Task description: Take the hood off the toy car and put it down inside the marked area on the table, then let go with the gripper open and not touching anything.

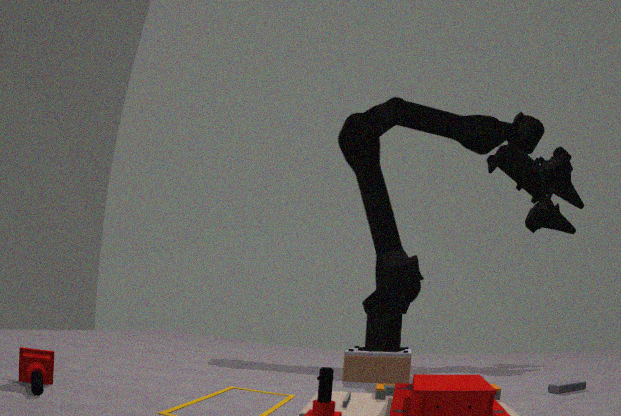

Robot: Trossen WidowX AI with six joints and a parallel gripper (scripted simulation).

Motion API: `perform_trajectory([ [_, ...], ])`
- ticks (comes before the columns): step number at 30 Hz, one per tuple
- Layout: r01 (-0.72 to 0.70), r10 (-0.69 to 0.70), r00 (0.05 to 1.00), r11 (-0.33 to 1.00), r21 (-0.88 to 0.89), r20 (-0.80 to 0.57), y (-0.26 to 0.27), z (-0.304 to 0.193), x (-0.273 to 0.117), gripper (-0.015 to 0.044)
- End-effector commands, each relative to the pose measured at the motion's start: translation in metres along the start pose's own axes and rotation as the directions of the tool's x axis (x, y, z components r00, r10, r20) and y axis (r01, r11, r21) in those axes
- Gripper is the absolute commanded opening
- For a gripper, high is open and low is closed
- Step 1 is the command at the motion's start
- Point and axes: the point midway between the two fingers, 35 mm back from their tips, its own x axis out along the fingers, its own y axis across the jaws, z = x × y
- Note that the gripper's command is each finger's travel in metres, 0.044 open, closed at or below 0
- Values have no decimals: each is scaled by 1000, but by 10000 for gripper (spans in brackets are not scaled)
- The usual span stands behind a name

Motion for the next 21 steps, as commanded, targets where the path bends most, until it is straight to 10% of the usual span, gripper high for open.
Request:
perform_trajectory([
  [1, 145, -144, 987, 989, -4, 68, -37, 50, 16, 440],
  [21, 693, -719, 695, 668, 270, -5, -305, 225, -49, 440],
])
